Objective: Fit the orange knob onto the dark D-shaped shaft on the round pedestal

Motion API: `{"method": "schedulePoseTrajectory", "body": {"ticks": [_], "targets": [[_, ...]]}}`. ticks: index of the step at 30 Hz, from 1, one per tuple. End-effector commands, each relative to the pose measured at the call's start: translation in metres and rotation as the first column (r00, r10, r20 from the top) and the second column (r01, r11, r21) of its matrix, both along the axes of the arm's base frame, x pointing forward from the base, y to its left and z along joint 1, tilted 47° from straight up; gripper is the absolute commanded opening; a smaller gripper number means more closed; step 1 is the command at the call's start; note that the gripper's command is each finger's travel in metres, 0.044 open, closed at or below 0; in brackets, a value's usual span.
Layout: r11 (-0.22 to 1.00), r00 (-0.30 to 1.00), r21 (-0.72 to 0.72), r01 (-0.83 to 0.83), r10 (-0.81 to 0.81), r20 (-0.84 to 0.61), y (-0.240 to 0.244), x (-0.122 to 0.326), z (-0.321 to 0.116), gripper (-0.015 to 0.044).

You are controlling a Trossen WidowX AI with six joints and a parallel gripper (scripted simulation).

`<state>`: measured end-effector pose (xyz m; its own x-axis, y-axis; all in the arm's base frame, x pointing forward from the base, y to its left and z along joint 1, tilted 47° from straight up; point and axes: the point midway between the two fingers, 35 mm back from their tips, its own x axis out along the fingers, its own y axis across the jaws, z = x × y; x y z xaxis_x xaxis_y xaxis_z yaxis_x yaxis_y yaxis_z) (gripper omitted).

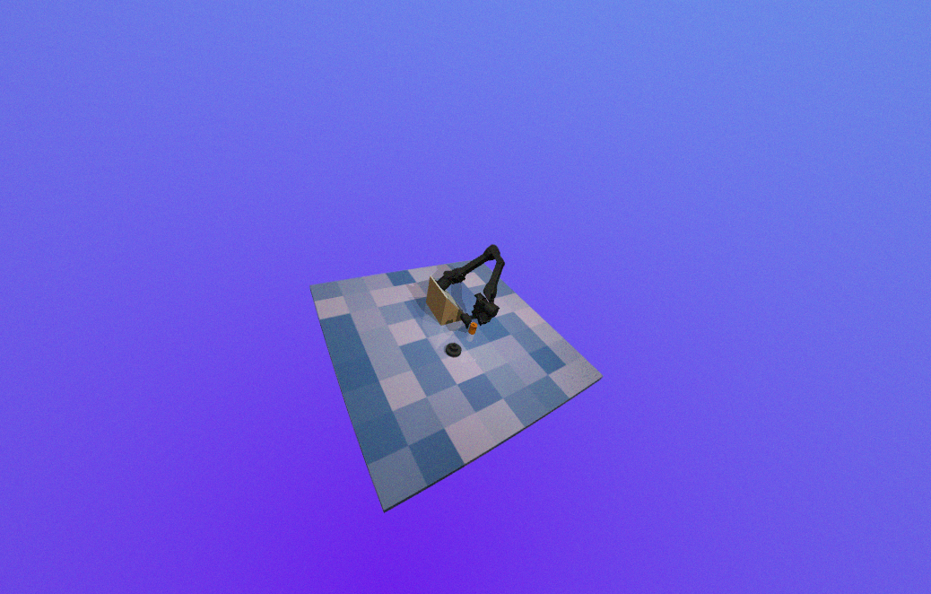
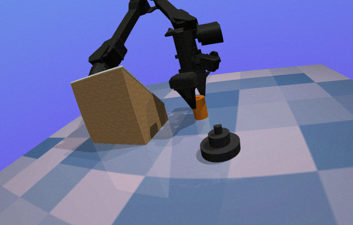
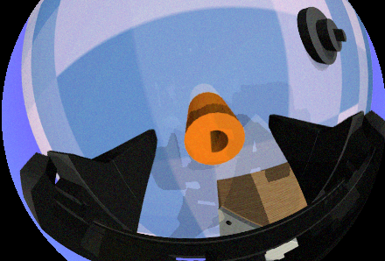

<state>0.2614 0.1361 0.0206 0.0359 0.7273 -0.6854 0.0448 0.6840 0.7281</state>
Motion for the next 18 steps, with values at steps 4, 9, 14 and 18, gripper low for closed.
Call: {"method": "schedulePoseTrajectory", "body": {"ticks": [4,9,14,18], "targets": [[1.000,1.000,-0.002,0.003,-0.003,-0.005,0.008,0.000,-0.009,0.0440],[1.000,1.000,0.000,0.004,-0.004,-0.005,0.014,-0.001,-0.014,0.0440],[1.000,1.000,0.002,0.005,-0.005,-0.005,0.020,-0.001,-0.019,0.0440],[1.000,1.000,0.004,0.006,-0.006,-0.006,0.025,-0.002,-0.023,0.0440]]}}
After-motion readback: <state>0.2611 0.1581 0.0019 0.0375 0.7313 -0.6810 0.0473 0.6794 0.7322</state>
